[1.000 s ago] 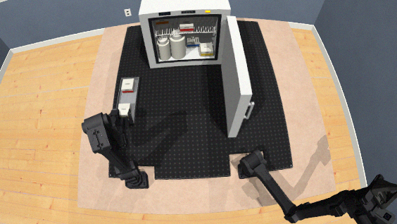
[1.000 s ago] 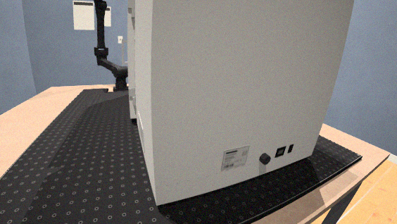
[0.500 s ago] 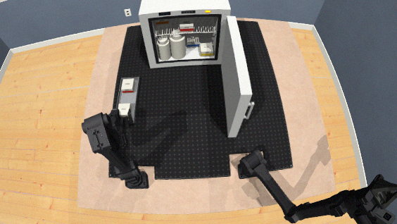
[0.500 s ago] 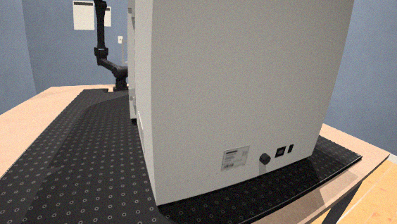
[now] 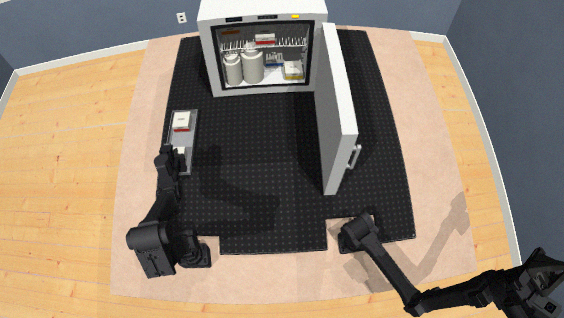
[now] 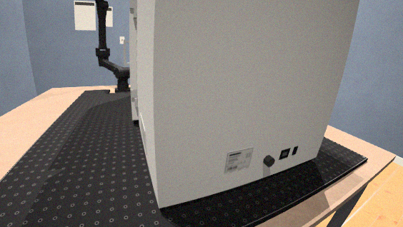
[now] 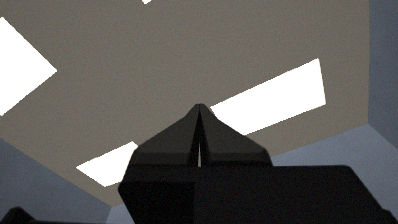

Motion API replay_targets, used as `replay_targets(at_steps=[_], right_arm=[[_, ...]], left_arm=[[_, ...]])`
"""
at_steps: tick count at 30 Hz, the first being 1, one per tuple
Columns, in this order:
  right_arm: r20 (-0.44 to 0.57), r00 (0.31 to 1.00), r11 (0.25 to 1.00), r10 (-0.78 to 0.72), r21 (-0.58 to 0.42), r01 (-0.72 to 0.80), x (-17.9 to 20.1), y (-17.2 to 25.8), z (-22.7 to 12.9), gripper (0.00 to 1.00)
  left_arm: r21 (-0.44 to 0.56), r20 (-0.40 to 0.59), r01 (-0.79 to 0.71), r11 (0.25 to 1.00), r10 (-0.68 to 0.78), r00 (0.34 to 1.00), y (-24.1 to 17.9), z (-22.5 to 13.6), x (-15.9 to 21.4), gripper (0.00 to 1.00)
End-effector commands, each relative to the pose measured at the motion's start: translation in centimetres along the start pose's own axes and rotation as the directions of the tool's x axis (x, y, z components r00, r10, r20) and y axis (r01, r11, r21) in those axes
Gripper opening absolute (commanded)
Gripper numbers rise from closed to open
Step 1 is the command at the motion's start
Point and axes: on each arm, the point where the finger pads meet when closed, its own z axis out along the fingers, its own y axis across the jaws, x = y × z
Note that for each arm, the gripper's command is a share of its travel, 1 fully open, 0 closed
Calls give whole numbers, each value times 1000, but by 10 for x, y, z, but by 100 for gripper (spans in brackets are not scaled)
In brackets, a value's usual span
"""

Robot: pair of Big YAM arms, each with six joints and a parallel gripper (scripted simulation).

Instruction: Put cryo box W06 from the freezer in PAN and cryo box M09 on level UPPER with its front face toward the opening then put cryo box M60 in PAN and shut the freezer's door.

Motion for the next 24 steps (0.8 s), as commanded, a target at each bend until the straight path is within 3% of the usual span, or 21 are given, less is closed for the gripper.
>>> replay_targets(at_steps=[1,3,5,15,17,24], right_arm=[[-31,999,1000,-11,-3,11,14,0,3,0],[-31,999,1000,-11,-3,11,14,0,3,0],[-31,999,1000,-11,-3,11,14,0,3,0],[-31,999,1000,-11,-3,11,14,0,3,0],[-31,999,1000,-11,-3,11,14,0,3,0],[-31,999,1000,-11,-3,11,14,0,3,0]], left_arm=[[10,6,14,1000,-14,1000,-9,2,-39,0],[10,8,15,1000,-15,1000,-15,-3,-48,0],[13,-55,15,1000,-15,998,-20,-8,-58,0],[16,-56,21,1000,-20,998,-44,-29,-90,0],[19,-121,22,1000,-19,993,-49,-34,-98,0],[21,-125,26,999,-23,992,-64,-47,-117,0]])
